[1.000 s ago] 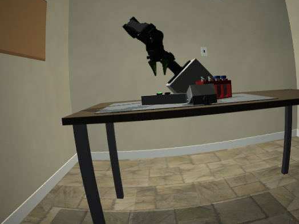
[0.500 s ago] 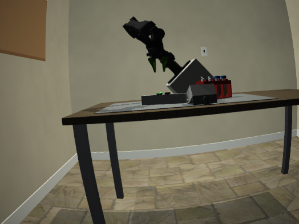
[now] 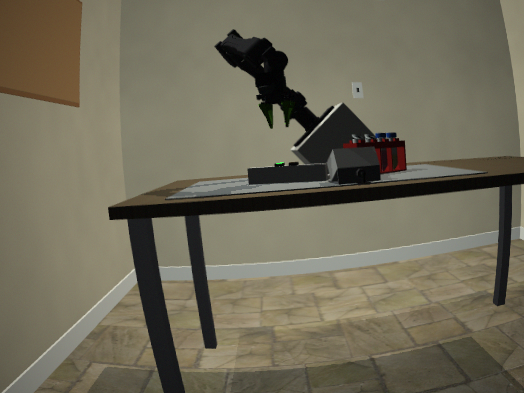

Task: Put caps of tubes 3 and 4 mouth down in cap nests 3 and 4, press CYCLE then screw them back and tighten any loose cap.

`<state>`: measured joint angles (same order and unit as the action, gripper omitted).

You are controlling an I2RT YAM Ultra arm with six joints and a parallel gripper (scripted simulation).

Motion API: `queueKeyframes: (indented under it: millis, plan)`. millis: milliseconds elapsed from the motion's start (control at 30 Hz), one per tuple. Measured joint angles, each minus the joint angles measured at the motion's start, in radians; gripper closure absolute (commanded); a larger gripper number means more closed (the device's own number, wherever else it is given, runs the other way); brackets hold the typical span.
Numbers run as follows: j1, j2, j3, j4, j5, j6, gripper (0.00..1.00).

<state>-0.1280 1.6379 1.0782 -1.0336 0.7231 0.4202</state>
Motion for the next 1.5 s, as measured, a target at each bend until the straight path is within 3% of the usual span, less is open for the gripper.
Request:
queueKeyframes:
  millis: [367, 533, 900, 1133, 1500]
  plan:
    - [-0.133, 0.042, -0.134, 0.224, -0.005, -0.138, 0.53]
    - [-0.167, 0.06, -0.159, 0.319, -0.009, -0.196, 0.53]
    - [-0.293, 0.173, -0.232, 0.584, -0.027, -0.347, 0.53]
    - [-0.298, 0.177, -0.234, 0.651, -0.031, -0.384, 0.53]
    - [-0.304, 0.184, -0.237, 0.678, -0.033, -0.398, 0.53]
